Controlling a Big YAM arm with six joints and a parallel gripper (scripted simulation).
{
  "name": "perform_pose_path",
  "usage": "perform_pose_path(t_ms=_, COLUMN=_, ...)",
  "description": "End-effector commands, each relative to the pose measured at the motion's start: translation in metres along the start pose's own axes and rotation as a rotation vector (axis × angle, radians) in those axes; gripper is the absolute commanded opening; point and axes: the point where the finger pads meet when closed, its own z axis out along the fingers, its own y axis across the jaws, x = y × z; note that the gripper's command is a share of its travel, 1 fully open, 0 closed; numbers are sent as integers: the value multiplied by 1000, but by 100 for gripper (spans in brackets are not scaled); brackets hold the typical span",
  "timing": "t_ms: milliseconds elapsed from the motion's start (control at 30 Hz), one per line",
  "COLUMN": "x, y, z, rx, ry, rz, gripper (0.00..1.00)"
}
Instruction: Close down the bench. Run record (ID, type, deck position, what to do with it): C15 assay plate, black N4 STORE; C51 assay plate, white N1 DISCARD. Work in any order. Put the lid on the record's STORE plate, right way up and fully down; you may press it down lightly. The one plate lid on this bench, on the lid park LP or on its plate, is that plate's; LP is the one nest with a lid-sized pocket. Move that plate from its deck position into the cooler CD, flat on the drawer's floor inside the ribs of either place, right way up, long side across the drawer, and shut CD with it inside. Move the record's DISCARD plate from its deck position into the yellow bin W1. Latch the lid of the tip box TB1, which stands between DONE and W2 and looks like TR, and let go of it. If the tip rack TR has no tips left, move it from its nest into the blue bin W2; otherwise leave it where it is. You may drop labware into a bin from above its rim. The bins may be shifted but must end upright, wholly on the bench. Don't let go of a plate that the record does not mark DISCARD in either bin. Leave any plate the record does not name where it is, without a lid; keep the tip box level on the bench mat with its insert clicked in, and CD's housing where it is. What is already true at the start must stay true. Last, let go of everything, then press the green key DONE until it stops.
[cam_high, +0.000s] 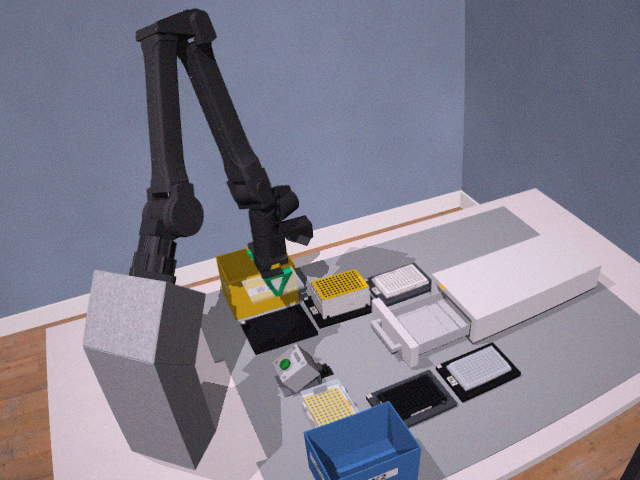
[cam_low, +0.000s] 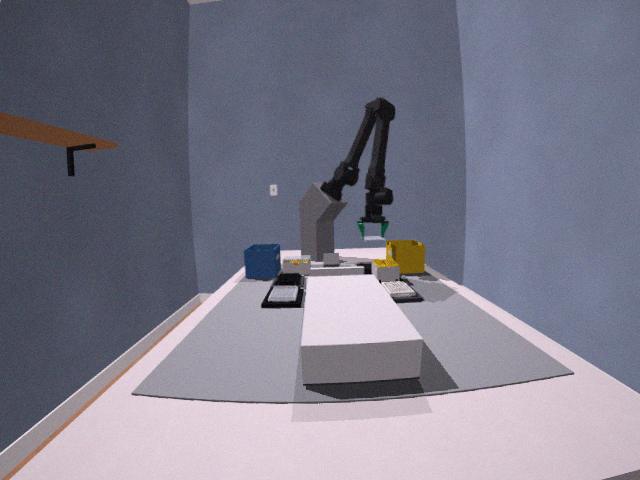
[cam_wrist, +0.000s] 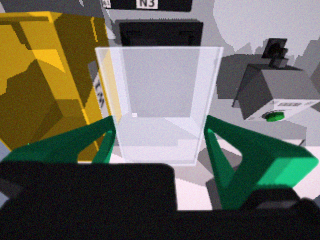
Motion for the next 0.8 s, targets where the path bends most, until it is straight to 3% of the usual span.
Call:
perform_pose_path(t_ms=0, x=5, y=-7, z=2, rx=16, ry=19, rz=6, gripper=0)
perform_pose_path(t_ms=767, x=0, y=-14, z=1, rx=18, ry=14, rz=-6, gripper=0)
